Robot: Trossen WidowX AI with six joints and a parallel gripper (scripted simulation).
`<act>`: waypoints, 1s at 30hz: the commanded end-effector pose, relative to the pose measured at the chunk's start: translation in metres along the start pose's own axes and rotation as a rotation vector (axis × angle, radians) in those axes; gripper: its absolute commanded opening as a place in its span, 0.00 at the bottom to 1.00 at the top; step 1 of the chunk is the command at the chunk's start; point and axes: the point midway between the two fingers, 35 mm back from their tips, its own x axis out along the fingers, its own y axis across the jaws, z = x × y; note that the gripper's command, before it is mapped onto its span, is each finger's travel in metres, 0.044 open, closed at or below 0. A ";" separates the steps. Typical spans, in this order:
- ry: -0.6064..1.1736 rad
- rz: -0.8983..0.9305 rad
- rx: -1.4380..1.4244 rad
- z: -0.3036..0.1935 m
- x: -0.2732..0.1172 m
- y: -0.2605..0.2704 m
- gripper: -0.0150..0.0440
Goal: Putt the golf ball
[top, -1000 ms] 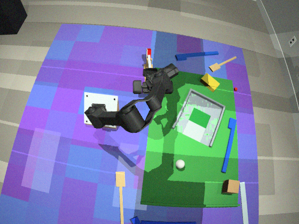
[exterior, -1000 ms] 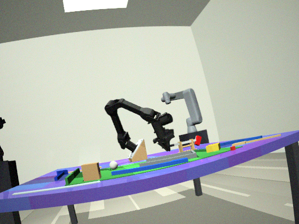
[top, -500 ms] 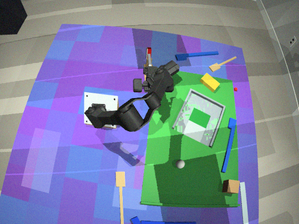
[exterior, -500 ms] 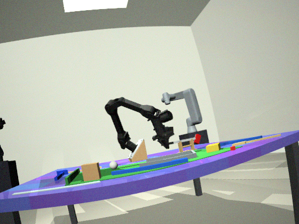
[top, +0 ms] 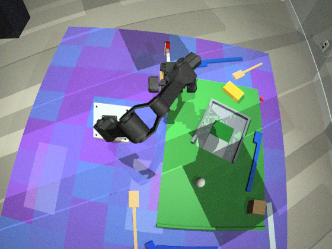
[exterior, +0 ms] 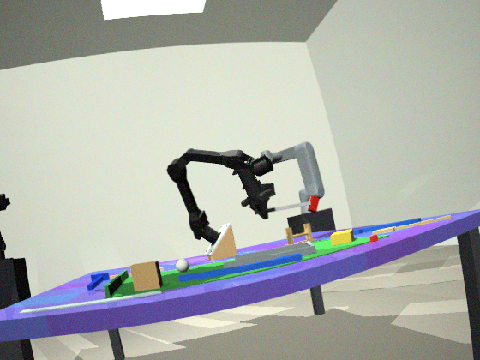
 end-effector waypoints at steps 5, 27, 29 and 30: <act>0.006 -0.021 0.170 -0.026 -0.016 -0.002 0.25; 0.013 -0.111 0.865 -0.135 -0.067 0.012 0.25; 0.012 -0.119 0.929 -0.144 -0.070 0.015 0.25; 0.012 -0.124 0.960 -0.149 -0.072 0.017 0.25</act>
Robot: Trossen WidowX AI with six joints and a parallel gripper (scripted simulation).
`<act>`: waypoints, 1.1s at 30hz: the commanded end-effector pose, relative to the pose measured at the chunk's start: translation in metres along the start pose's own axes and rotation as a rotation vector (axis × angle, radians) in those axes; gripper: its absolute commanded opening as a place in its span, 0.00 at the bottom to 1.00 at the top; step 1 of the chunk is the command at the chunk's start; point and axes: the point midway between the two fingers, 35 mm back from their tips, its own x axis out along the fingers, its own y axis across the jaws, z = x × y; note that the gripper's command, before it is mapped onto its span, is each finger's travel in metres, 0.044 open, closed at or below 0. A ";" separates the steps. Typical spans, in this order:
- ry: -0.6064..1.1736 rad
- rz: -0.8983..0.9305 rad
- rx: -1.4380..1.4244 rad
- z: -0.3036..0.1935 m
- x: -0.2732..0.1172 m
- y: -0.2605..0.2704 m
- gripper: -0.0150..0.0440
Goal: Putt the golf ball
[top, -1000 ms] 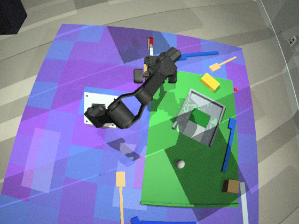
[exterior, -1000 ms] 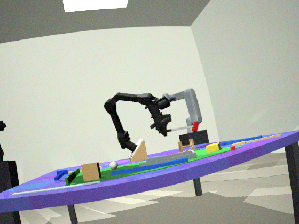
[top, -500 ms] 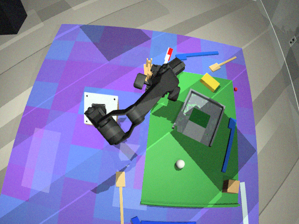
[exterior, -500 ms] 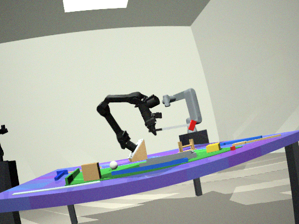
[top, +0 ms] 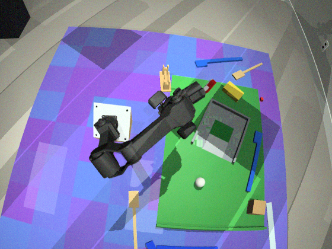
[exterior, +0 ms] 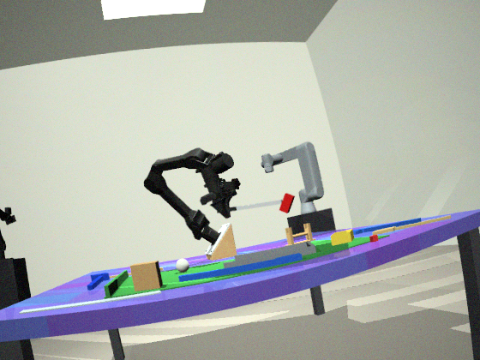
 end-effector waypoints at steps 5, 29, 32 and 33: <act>-0.011 -0.038 0.270 -0.037 -0.014 -0.021 0.25; -0.046 -0.144 1.033 -0.153 -0.032 -0.051 0.25; -0.053 -0.159 1.128 -0.168 -0.033 -0.052 0.25; -0.056 -0.164 1.160 -0.173 -0.033 -0.052 0.25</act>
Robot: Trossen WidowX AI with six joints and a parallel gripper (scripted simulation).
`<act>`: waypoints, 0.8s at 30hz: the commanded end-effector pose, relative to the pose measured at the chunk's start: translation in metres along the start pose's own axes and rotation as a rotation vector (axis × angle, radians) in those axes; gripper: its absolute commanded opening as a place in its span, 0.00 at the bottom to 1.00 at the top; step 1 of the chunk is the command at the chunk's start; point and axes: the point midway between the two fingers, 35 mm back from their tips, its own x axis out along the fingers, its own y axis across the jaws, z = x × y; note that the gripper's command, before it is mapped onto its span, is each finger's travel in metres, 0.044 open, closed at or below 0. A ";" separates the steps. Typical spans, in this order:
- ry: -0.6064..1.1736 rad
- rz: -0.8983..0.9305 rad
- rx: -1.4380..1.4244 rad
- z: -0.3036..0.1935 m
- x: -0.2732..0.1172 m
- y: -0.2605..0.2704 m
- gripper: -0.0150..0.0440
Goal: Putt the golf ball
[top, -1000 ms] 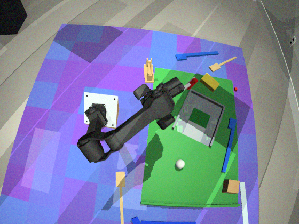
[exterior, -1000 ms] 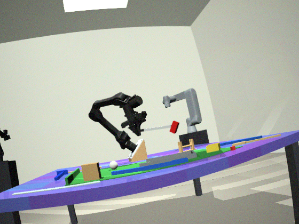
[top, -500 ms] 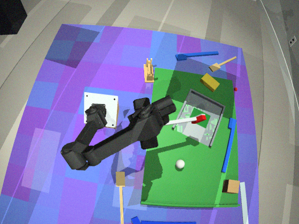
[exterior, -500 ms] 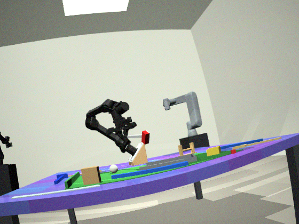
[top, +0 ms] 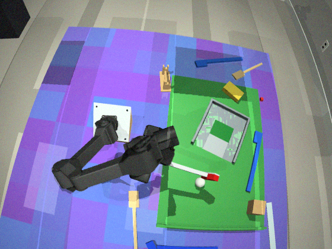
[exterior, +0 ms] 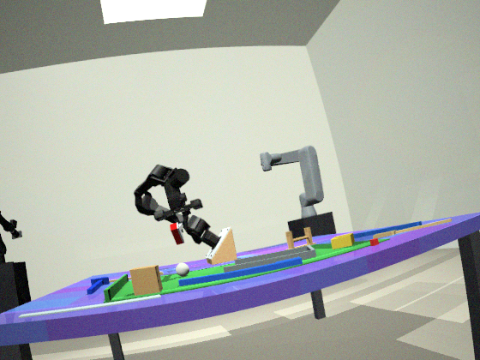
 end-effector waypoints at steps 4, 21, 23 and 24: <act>-0.023 -0.027 0.190 -0.013 -0.001 -0.025 0.25; 0.073 -0.119 0.180 -0.013 0.030 -0.026 0.25; 0.093 -0.136 0.178 -0.013 0.036 -0.027 0.25; 0.099 -0.141 0.177 -0.013 0.038 -0.027 0.25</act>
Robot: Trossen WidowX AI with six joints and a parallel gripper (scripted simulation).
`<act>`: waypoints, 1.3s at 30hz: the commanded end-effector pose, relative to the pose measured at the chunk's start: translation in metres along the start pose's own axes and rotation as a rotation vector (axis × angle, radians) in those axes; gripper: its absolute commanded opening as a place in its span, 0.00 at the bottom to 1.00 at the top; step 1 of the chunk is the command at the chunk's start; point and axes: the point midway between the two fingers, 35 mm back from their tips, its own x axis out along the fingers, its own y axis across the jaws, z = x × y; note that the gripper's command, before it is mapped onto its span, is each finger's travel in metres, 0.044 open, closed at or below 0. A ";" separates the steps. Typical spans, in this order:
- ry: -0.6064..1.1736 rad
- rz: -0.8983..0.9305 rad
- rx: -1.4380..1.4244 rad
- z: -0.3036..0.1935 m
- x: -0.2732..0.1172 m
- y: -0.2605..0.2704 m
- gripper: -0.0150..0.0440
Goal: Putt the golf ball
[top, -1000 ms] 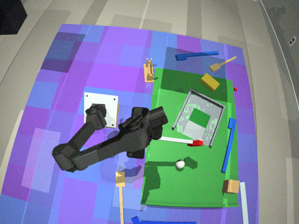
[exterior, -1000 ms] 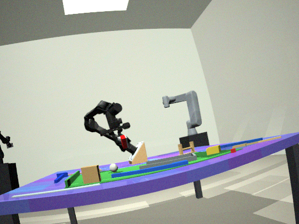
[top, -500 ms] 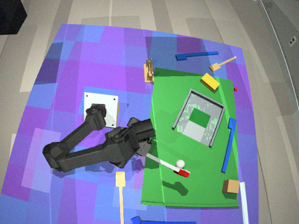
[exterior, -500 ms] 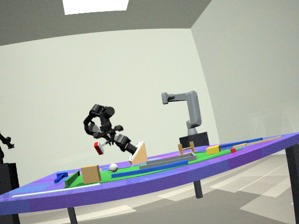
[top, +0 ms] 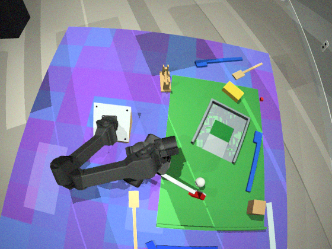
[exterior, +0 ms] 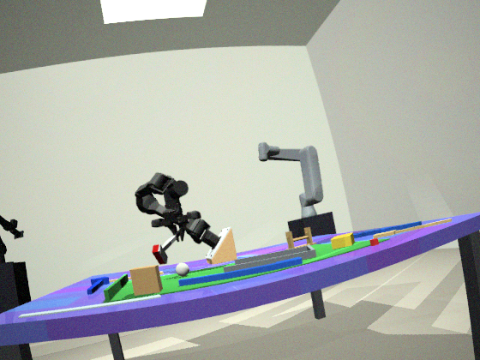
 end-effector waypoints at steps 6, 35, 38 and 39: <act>0.021 -0.031 -0.011 0.001 0.013 0.000 0.25; 0.029 -0.030 -0.006 0.000 0.037 -0.003 0.25; 0.027 -0.029 -0.007 0.000 0.037 -0.010 0.25; 0.026 -0.029 -0.007 0.001 0.038 -0.013 0.25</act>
